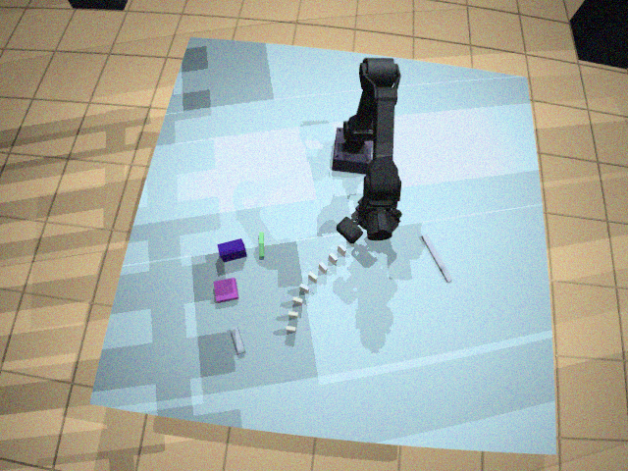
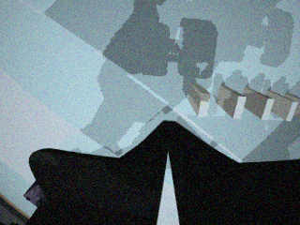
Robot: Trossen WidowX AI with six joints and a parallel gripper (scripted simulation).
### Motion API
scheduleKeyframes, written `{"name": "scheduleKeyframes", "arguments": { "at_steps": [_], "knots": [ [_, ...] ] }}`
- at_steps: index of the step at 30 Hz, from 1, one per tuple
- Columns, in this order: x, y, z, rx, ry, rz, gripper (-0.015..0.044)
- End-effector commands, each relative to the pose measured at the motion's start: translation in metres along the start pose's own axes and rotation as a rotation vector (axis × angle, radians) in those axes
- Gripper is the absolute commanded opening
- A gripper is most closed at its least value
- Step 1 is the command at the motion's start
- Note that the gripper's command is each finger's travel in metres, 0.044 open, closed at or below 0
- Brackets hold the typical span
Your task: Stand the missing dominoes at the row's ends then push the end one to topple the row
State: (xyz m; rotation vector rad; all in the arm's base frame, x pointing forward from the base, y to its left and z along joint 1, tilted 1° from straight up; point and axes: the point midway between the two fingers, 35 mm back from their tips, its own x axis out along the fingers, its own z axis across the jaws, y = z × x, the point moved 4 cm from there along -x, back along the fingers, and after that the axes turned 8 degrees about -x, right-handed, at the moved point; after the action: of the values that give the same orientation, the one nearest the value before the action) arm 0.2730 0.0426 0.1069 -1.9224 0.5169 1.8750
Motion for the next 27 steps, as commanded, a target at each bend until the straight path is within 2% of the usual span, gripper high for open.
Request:
{"name": "scheduleKeyframes", "arguments": {
  "at_steps": [1,27],
  "knots": [
    [-0.0007,-0.0006,0.0001,-0.004,0.002,-0.006,0.0000],
    [0.0020,-0.0008,-0.0002,-0.004,0.002,-0.006,0.0000]
  ]
}}
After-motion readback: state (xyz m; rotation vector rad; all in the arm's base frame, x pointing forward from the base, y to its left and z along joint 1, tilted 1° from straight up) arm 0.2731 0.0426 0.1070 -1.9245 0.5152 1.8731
